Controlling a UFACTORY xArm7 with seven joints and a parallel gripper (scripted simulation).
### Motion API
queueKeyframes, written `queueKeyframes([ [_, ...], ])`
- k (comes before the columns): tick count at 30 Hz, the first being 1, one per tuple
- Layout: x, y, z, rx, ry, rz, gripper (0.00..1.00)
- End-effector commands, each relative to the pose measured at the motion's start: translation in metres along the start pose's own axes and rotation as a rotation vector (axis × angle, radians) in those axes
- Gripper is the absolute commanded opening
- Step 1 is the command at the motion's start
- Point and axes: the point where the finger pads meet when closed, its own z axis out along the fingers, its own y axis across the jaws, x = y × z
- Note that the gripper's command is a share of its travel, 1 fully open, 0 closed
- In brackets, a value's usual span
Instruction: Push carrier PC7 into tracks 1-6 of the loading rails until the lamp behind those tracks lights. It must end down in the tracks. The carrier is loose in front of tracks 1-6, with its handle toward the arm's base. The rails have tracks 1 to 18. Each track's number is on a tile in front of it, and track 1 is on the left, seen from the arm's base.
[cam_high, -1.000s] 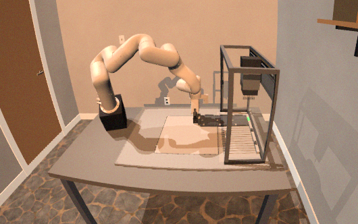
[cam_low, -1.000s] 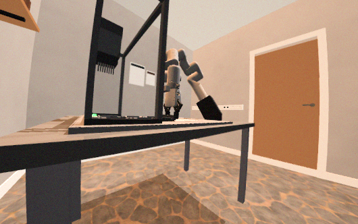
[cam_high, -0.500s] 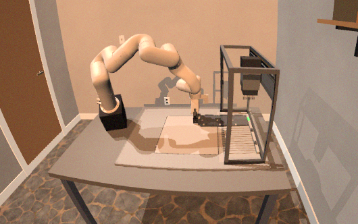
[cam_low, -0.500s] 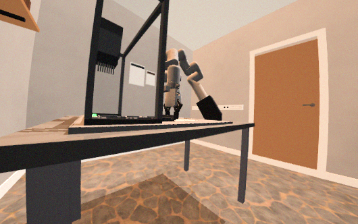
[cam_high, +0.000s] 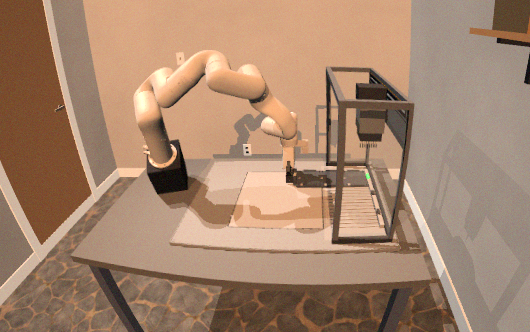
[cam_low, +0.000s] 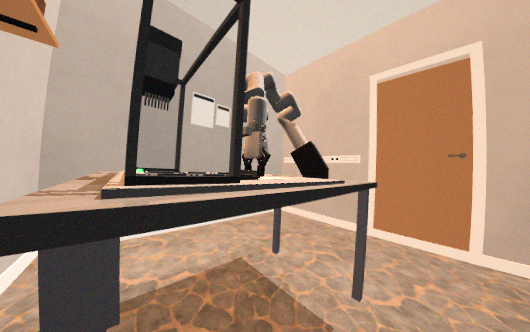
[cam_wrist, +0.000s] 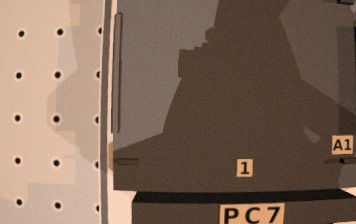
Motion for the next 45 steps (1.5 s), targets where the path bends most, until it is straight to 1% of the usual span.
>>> queueKeyframes([
  [1, 0.001, -0.001, -0.002, 0.003, 0.005, 0.000, 0.82],
  [21, -0.006, -0.001, -0.002, 0.003, 0.005, 0.000, 0.82],
  [25, -0.006, -0.001, -0.005, 0.003, 0.005, 0.000, 0.82],
  [40, -0.006, -0.001, -0.030, 0.003, 0.005, 0.000, 0.82],
  [45, -0.007, -0.001, -0.035, 0.003, 0.005, 0.000, 0.82],
])
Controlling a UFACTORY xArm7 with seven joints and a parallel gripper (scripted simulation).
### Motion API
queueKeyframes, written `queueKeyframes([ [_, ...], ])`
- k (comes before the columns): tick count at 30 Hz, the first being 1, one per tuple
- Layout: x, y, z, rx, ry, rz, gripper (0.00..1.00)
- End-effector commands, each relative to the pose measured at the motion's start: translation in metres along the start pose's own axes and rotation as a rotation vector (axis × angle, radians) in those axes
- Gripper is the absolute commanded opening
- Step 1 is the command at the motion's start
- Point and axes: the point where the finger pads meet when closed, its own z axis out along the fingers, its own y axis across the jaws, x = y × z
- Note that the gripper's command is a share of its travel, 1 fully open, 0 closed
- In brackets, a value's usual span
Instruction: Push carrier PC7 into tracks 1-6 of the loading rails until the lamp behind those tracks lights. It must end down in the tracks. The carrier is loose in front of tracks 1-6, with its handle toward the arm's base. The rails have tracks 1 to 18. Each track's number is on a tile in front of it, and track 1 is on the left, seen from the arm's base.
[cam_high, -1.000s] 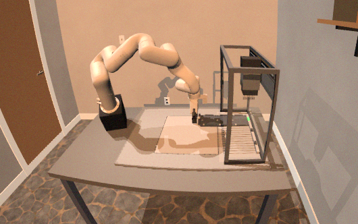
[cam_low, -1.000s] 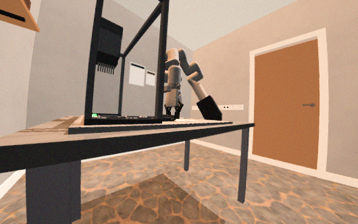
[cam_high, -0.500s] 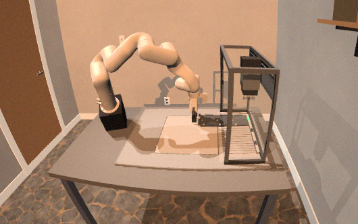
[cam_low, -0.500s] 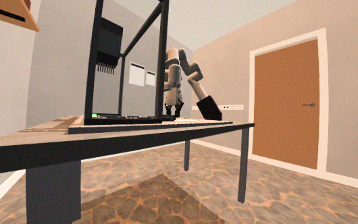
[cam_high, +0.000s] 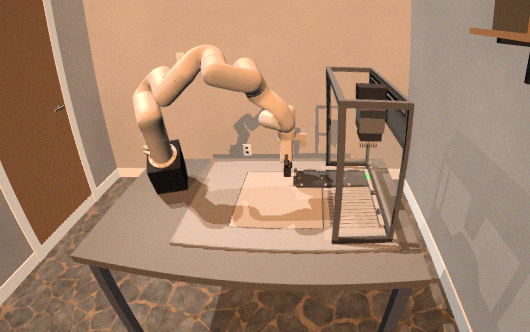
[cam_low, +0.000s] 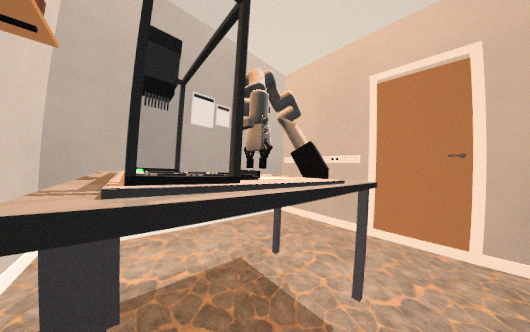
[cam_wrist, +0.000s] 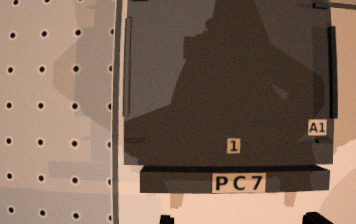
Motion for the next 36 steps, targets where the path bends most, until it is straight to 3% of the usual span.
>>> queueKeyframes([
  [1, 0.002, -0.001, -0.007, 0.003, 0.004, 0.000, 0.82],
  [36, 0.002, -0.001, -0.059, 0.003, 0.004, 0.000, 0.82],
])
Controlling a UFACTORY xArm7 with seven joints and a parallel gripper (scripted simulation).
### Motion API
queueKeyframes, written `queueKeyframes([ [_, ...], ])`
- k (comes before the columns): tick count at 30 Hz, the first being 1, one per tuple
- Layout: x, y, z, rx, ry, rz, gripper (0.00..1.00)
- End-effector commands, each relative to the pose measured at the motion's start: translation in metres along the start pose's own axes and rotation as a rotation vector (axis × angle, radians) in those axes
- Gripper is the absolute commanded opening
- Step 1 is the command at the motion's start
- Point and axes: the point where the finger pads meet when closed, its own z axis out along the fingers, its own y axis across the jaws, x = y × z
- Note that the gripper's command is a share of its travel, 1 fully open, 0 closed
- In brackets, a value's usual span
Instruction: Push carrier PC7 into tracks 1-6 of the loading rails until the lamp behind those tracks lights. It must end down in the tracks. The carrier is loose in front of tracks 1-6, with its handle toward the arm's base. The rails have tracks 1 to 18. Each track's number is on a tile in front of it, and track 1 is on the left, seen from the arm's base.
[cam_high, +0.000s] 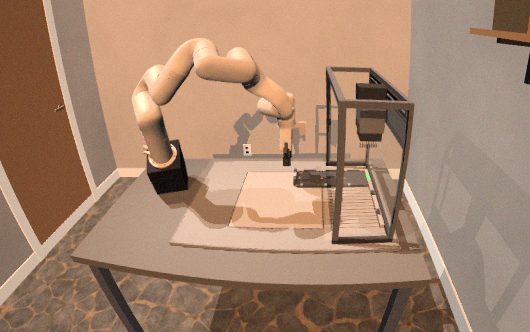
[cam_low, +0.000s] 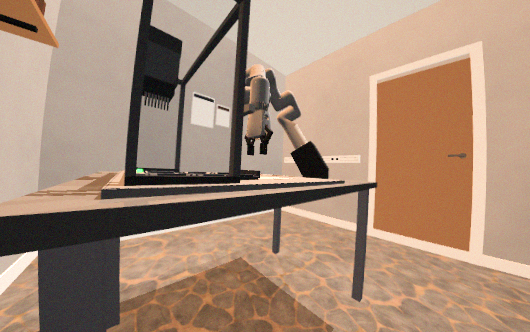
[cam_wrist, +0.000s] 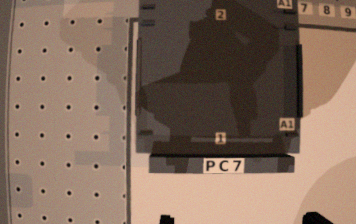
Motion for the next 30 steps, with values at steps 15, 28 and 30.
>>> queueKeyframes([
  [15, 0.002, -0.002, -0.028, 0.004, 0.005, 0.000, 0.82],
  [28, 0.002, -0.002, -0.048, 0.004, 0.005, 0.000, 0.82],
  [30, 0.002, -0.002, -0.050, 0.004, 0.005, 0.000, 0.82],
])
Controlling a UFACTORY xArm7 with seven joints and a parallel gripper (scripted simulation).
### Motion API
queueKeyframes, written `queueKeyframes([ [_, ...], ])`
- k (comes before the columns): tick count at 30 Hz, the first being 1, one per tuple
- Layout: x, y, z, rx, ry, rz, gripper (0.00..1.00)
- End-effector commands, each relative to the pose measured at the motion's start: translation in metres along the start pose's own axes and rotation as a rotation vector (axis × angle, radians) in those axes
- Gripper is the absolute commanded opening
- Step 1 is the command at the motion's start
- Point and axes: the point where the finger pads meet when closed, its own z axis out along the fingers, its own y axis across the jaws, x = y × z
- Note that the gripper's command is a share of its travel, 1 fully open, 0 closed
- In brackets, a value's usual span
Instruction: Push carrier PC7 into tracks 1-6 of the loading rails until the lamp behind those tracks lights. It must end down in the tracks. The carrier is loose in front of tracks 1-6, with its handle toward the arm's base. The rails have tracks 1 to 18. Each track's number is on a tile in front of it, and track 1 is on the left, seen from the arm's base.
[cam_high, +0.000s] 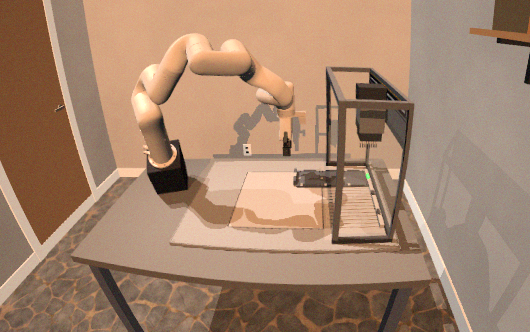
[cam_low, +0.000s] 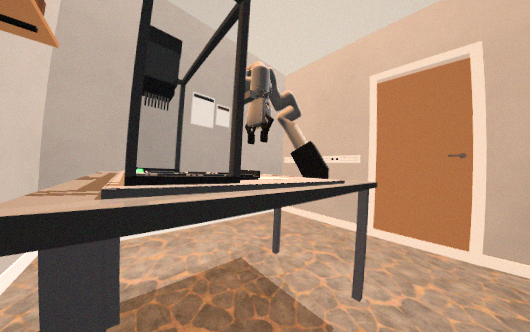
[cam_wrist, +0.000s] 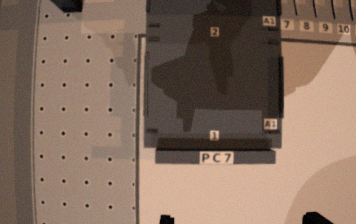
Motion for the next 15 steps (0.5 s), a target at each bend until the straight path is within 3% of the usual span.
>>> queueKeyframes([
  [1, 0.001, -0.001, -0.005, 0.002, 0.003, 0.000, 0.82],
  [15, 0.001, -0.001, -0.027, 0.002, 0.003, 0.000, 0.82],
])
